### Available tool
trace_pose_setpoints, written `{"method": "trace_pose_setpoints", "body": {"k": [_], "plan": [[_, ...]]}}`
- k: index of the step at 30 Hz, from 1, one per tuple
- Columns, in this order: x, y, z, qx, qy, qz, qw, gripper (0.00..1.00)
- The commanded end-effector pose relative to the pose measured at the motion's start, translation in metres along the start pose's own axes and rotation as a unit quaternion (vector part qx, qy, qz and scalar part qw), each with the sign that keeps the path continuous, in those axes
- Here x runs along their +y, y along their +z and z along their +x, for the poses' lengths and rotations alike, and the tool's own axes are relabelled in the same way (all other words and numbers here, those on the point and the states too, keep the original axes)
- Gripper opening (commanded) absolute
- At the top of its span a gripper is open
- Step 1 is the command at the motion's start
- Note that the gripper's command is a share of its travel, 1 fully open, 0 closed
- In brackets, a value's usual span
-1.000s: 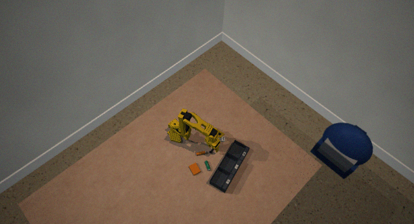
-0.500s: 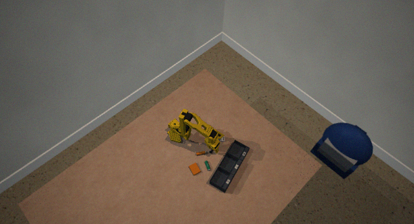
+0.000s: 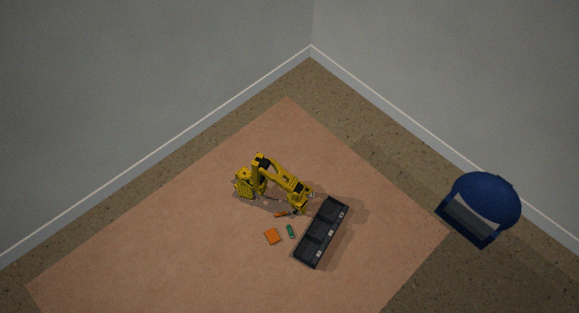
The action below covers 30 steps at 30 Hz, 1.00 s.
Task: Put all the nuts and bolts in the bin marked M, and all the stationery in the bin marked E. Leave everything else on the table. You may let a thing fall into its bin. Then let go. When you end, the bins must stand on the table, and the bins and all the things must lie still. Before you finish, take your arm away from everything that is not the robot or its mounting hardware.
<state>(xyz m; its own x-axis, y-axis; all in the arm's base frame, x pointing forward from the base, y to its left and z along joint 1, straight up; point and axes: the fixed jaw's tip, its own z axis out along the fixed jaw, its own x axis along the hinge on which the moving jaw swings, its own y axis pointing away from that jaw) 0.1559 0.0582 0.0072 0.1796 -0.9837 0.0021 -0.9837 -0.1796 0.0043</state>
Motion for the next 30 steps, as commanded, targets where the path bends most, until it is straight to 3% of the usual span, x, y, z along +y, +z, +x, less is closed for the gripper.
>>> {"method": "trace_pose_setpoints", "body": {"k": [1,15,30], "plan": [[-0.0028,-0.0014,0.0009,-0.002,0.002,0.010,1.000,0.22],[-0.0028,-0.0014,0.0009,-0.002,0.002,0.010,1.000,0.21],[-0.0028,-0.0014,0.0009,-0.002,0.002,0.010,1.000,0.12]]}}
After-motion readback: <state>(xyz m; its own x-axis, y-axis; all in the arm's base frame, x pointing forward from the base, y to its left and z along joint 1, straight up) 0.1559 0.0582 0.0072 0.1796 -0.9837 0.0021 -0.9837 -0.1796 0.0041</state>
